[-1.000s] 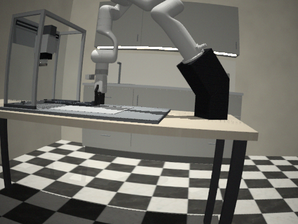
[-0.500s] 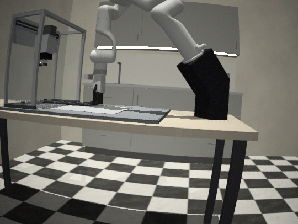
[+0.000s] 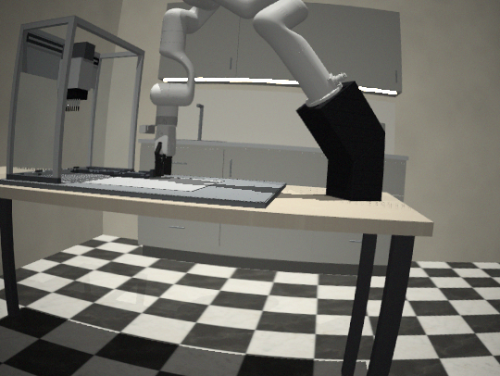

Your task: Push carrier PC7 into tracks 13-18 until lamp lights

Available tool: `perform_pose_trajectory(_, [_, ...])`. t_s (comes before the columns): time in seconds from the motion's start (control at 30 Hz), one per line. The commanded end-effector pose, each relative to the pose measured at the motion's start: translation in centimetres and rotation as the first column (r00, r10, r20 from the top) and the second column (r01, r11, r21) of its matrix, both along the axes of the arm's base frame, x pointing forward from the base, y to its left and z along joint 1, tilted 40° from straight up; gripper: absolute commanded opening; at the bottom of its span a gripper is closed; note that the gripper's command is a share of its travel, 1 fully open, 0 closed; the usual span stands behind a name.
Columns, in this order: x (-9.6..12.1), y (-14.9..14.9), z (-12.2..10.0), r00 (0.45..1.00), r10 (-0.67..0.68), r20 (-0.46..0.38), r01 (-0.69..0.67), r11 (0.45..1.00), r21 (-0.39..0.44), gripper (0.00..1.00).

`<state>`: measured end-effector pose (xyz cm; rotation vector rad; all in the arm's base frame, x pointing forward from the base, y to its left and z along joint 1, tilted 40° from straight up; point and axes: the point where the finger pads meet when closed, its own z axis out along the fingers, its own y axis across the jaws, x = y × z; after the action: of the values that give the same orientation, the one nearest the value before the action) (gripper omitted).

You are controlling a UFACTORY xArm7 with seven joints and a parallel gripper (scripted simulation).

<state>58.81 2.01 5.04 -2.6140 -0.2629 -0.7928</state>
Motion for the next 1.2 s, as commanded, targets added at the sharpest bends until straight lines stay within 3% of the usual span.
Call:
perform_pose_trajectory(0.0, [0.2, -0.12, 0.19, 1.0, -0.002, 0.003, 0.002, 1.0, -0.002, 0.82])
perform_pose_trajectory(1.17, [0.75, -0.09, 0.58, 1.0, -0.002, 0.003, 0.002, 1.0, -0.002, 0.82])
